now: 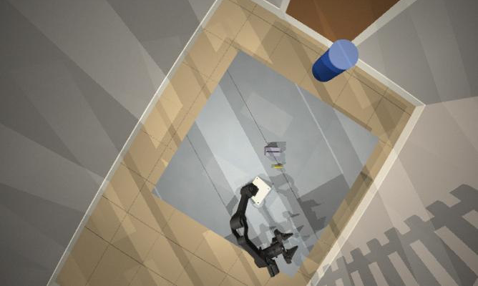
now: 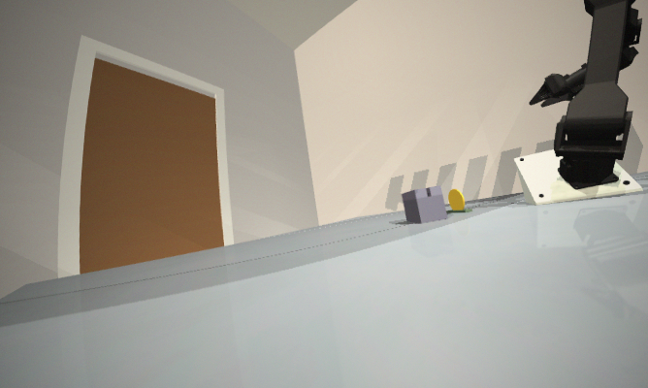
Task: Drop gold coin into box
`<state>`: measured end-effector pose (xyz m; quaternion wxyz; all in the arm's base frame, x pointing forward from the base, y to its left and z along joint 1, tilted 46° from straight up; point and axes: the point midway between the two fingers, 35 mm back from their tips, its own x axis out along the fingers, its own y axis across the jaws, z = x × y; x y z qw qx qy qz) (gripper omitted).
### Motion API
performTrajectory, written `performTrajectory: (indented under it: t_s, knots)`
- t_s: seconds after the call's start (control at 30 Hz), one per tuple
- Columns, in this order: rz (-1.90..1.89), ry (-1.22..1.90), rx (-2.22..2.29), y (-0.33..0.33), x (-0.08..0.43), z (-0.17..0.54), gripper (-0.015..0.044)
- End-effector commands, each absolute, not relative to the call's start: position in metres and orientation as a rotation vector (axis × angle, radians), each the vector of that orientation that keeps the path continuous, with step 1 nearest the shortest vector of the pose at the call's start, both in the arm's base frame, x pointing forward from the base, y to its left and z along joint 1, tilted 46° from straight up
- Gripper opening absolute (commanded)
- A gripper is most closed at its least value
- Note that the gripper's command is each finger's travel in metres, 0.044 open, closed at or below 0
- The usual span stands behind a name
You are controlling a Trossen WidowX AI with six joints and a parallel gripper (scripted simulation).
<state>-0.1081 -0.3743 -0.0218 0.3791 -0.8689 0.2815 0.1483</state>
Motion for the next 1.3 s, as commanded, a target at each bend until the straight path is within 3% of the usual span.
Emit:
performTrajectory:
  t_s: [0.0,0.27,0.47,0.7,0.9,1.1,1.27]
  knots:
    - [0.390,0.709,-2.231,-0.375,-0.105,-0.021,0.0374]
    - [0.818,0.154,-2.690,-0.363,0.018,-0.003,0.0164]
    - [1.105,-0.459,-2.927,-0.324,0.096,0.005,0.0161]
    - [1.119,-1.396,-3.111,-0.262,0.168,0.025,0.0161]
    - [0.897,-2.208,-3.047,-0.206,0.203,0.041,0.0161]
    - [0.408,-3.032,-2.717,-0.148,0.226,0.056,0.0161]
    - [0.288,-3.170,-2.622,-0.138,0.228,0.059,0.0161]
